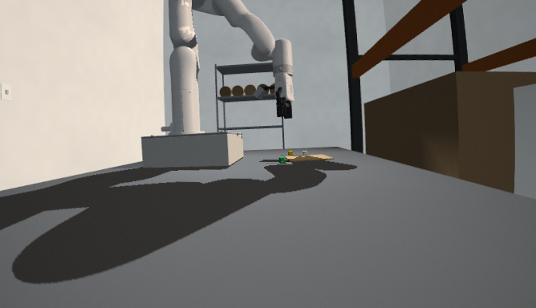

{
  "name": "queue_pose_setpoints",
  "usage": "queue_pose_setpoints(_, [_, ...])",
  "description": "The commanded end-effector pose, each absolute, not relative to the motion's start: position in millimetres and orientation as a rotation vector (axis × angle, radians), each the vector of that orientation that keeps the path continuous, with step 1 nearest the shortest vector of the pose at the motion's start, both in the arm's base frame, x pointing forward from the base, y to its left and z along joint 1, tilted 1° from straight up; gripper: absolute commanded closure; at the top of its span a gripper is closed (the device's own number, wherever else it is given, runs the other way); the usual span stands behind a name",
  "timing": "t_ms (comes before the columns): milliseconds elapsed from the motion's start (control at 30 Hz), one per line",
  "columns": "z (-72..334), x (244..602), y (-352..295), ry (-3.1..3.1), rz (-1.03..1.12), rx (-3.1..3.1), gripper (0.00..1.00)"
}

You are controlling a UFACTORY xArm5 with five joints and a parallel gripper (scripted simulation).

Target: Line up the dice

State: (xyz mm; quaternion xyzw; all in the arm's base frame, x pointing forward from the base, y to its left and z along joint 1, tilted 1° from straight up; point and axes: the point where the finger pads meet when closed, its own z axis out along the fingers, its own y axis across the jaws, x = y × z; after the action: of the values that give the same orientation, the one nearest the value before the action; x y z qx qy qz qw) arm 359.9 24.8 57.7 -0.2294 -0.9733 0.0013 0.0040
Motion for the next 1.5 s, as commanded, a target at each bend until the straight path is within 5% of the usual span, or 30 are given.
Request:
queue_pose_setpoints(0, [56.5, 360.1, -12.9, -2.978, 0.003, -0.982, 0.0])
queue_pose_setpoints(767, [47.0, 310.4, -154.0, -2.415, 0.005, -1.986, 0.0])
queue_pose_setpoints(1467, [46.1, 308.4, -157.3, -2.415, 0.005, -1.986, 0.0])
